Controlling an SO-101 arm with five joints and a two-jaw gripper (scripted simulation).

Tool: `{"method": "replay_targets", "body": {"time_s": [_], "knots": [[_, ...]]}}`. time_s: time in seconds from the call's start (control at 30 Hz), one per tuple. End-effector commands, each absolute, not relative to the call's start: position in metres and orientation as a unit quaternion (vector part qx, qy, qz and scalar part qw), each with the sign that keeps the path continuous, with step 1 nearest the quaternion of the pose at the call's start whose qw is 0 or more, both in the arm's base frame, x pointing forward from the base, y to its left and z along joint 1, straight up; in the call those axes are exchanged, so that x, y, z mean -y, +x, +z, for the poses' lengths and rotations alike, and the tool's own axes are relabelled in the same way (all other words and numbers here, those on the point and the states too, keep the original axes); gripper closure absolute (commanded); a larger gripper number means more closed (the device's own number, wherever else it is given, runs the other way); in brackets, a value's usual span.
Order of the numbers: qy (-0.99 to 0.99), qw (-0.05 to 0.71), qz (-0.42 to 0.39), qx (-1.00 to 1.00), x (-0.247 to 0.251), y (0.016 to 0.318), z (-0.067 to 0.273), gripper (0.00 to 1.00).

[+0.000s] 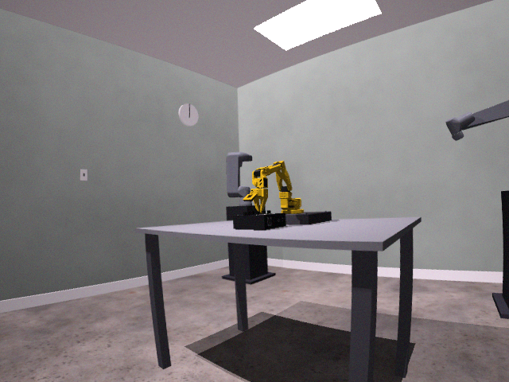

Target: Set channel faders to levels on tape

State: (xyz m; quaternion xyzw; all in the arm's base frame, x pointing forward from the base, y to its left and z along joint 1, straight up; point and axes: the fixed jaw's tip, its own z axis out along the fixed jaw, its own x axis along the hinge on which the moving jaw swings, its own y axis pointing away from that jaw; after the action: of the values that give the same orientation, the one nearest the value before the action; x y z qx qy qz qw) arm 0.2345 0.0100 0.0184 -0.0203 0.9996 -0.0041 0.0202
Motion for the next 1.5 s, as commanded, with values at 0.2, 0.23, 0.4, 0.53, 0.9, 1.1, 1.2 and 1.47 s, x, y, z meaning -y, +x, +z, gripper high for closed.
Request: {"method": "replay_targets", "body": {"time_s": [0.2,0.23,0.4,0.53,0.9,1.1,1.2,1.47], "knots": [[-0.040,0.001,0.000,-0.999,-0.024,0.228,0.010,1.00],[-0.040,0.001,0.000,-0.999,-0.024,0.228,0.010,1.00],[-0.040,0.001,0.000,-0.999,-0.024,0.227,0.010,1.00],[-0.040,0.001,0.000,-0.999,-0.024,0.227,0.010,1.00],[-0.040,0.001,0.000,-0.999,-0.024,0.227,0.009,1.00],[-0.040,0.001,0.000,-0.999,-0.021,0.227,0.009,1.00],[-0.040,0.001,0.000,-0.999,-0.018,0.227,0.009,1.00],[-0.040,0.001,0.000,-0.999,-0.010,0.228,0.009,1.00]]}}
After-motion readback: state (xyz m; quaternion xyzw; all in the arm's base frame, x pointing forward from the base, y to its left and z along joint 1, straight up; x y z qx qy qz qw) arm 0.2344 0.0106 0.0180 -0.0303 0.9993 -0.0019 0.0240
